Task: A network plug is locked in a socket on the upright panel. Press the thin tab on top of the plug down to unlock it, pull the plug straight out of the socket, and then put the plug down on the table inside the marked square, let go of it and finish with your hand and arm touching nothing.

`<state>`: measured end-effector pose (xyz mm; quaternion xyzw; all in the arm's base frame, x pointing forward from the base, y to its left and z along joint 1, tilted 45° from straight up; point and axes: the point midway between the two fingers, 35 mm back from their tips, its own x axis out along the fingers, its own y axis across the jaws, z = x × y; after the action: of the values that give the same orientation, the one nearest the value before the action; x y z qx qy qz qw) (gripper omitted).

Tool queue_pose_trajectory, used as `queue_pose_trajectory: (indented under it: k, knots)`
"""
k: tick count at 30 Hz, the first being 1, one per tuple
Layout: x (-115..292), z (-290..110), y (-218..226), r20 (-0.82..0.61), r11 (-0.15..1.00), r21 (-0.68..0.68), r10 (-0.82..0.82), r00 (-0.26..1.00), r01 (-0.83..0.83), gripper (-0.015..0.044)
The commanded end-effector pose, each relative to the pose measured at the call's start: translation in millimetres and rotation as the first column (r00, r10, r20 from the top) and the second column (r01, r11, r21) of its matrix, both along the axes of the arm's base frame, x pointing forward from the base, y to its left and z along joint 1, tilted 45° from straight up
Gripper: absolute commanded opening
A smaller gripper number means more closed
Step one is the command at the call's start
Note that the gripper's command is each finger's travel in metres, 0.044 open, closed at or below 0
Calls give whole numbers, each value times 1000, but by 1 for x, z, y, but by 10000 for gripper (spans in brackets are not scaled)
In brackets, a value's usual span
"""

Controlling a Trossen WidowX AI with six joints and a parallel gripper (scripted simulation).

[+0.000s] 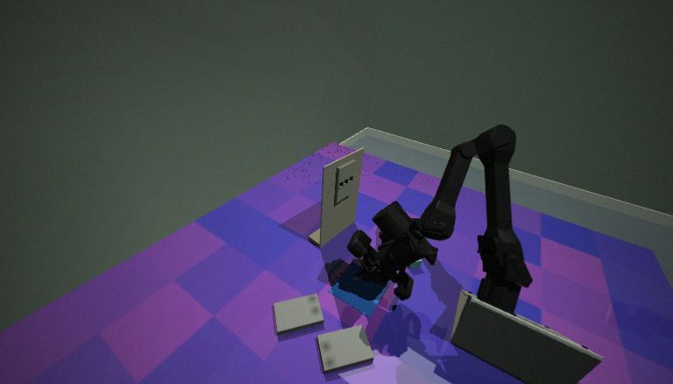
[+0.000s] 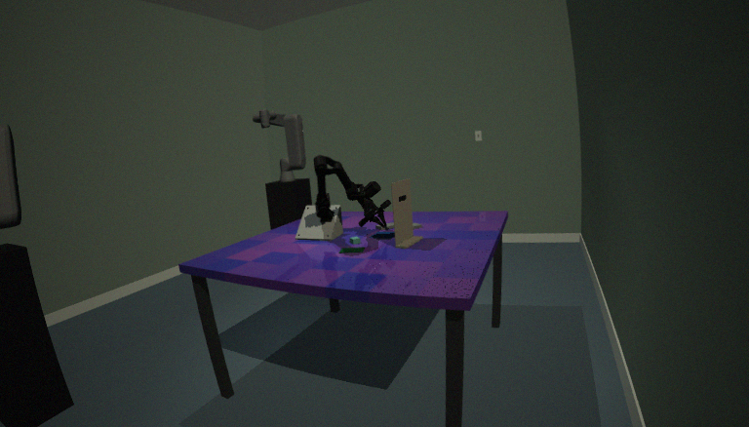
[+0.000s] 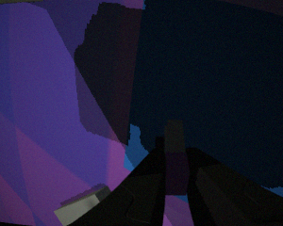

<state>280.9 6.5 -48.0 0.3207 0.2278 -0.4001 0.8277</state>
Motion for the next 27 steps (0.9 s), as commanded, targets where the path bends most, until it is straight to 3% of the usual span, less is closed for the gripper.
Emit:
queue_pose_trajectory:
  k: [1, 27]
  knots:
    - [-1, -3, -2, -5, 1000, -1, 6, 1000, -6, 0]
    - [-2, -15, -19, -3, 1000, -5, 8, 1000, -8, 0]
